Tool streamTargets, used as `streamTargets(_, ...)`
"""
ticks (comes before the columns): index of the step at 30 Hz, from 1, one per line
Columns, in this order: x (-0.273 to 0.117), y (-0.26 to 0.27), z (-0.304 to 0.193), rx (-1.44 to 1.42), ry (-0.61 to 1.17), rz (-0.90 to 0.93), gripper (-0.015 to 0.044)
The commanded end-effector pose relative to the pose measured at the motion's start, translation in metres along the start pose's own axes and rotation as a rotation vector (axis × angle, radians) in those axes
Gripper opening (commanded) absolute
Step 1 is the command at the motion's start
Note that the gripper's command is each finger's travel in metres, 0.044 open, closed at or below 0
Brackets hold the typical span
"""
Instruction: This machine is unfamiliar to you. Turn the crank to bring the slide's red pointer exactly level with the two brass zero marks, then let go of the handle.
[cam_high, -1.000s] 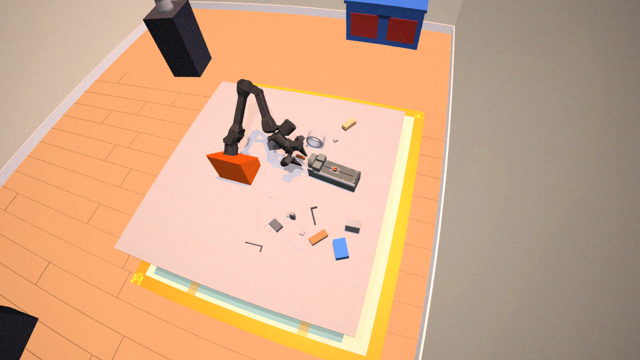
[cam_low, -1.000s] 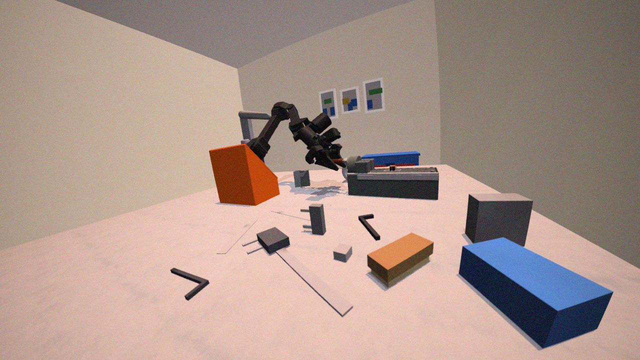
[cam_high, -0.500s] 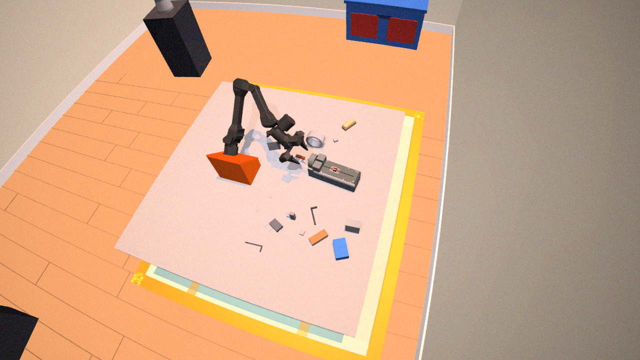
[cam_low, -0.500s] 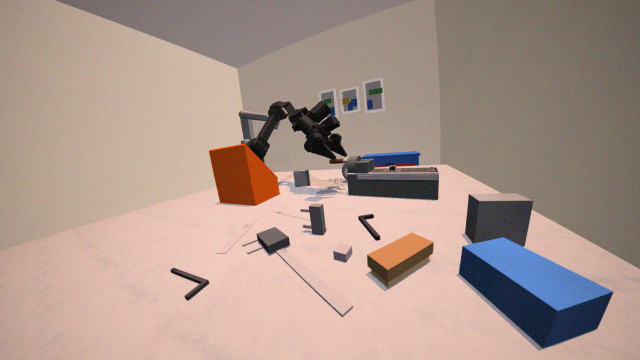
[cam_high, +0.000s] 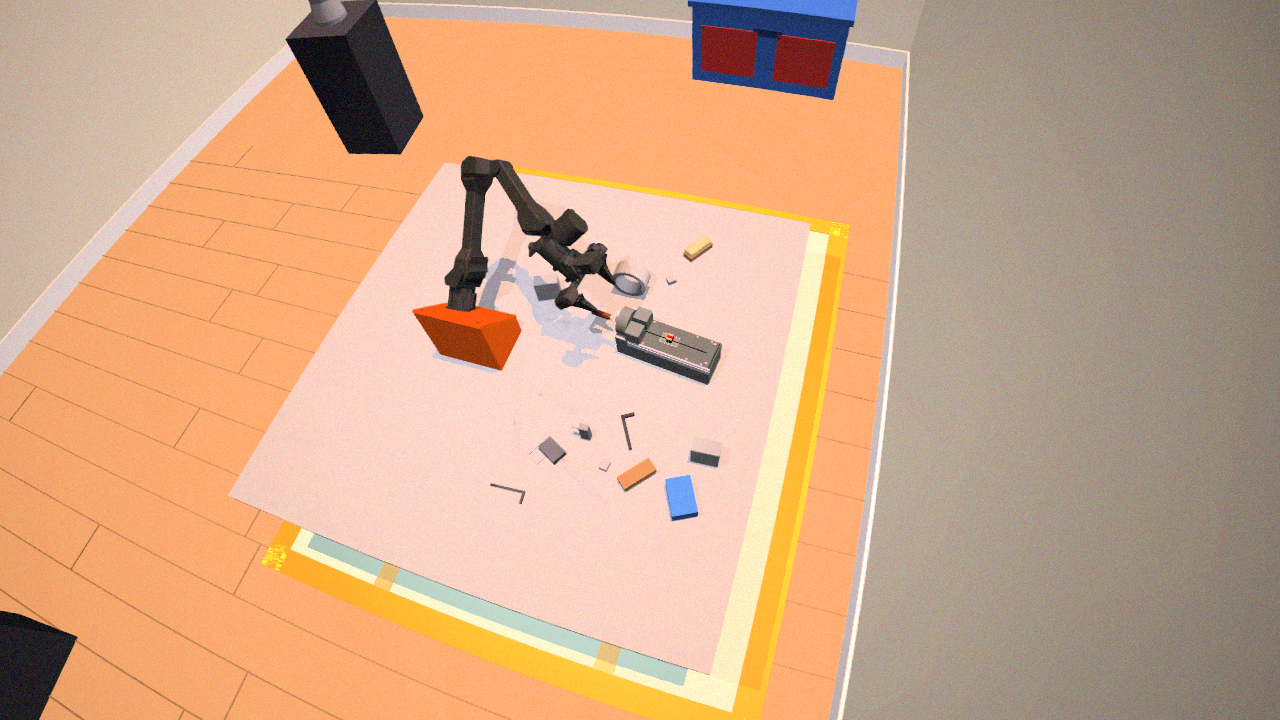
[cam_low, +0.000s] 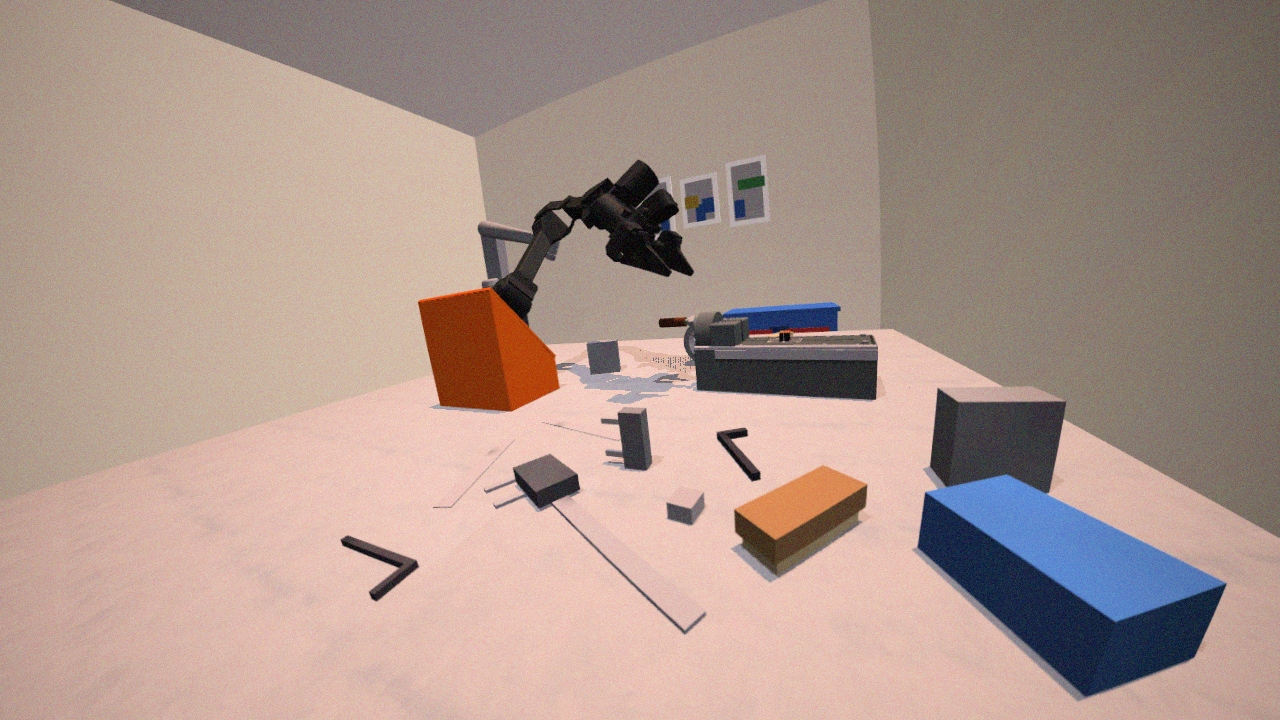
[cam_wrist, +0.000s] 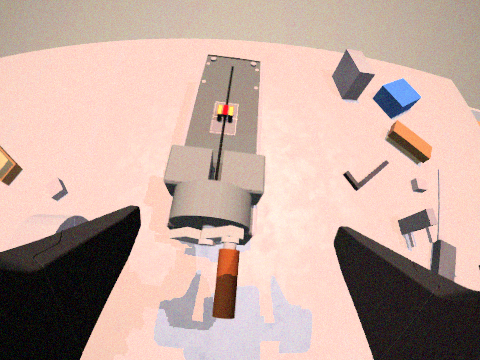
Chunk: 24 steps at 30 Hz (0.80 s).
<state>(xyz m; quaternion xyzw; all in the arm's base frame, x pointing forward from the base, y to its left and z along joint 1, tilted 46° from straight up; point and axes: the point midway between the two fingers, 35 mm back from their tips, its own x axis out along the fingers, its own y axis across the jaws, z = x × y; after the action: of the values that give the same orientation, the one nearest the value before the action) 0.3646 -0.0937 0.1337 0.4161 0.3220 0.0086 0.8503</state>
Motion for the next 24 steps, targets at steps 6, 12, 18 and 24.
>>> streamTargets(6,0.022,0.005,0.034,-0.022,0.04,0.069,0.044)
streamTargets(12,0.043,0.006,0.056,-0.039,0.061,0.12,0.044)
streamTargets(18,0.066,0.004,0.076,-0.057,0.082,0.172,0.044)
streamTargets(24,0.08,0.002,0.085,-0.067,0.094,0.202,0.044)
